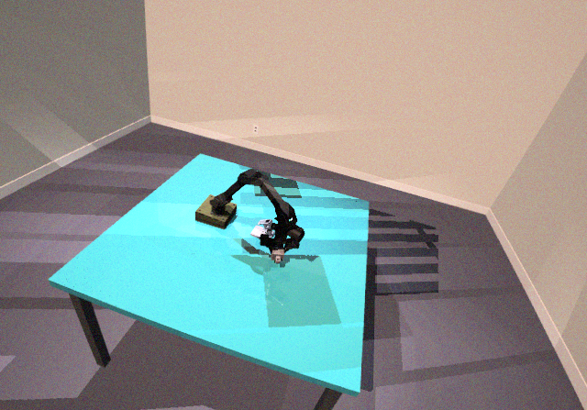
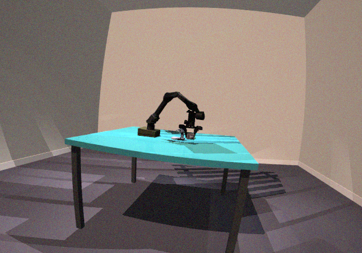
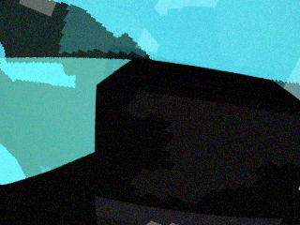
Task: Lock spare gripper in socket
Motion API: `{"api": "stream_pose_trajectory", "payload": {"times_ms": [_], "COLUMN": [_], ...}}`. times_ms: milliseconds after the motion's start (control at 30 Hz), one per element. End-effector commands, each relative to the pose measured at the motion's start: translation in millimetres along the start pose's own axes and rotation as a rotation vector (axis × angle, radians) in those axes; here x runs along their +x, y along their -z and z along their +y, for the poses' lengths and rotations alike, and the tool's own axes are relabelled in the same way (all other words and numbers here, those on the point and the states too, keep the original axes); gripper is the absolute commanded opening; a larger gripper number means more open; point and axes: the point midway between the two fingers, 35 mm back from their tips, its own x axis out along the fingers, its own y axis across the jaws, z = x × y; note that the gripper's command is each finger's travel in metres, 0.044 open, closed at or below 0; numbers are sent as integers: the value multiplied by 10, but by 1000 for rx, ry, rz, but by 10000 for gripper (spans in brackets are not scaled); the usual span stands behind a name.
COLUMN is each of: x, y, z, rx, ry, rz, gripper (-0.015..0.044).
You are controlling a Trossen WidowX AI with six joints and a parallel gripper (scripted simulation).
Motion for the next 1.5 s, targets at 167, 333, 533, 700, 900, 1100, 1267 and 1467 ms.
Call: {"api": "stream_pose_trajectory", "payload": {"times_ms": [167,333,533,700,900,1100,1267,1467], "x": [-74,-76,-78,-81,-84,-85,-36,209], "y": [0,-7,-17,-25,-34,-40,-39,-44], "z": [-3,4,13,21,31,37,36,43], "rx": [-213,-338,-488,-613,-762,-849,-849,-849], "ry": [14,14,13,12,10,10,10,10], "rz": [16,17,18,20,21,22,22,21], "gripper": [0,0,0,0,0,0,0,0]}}
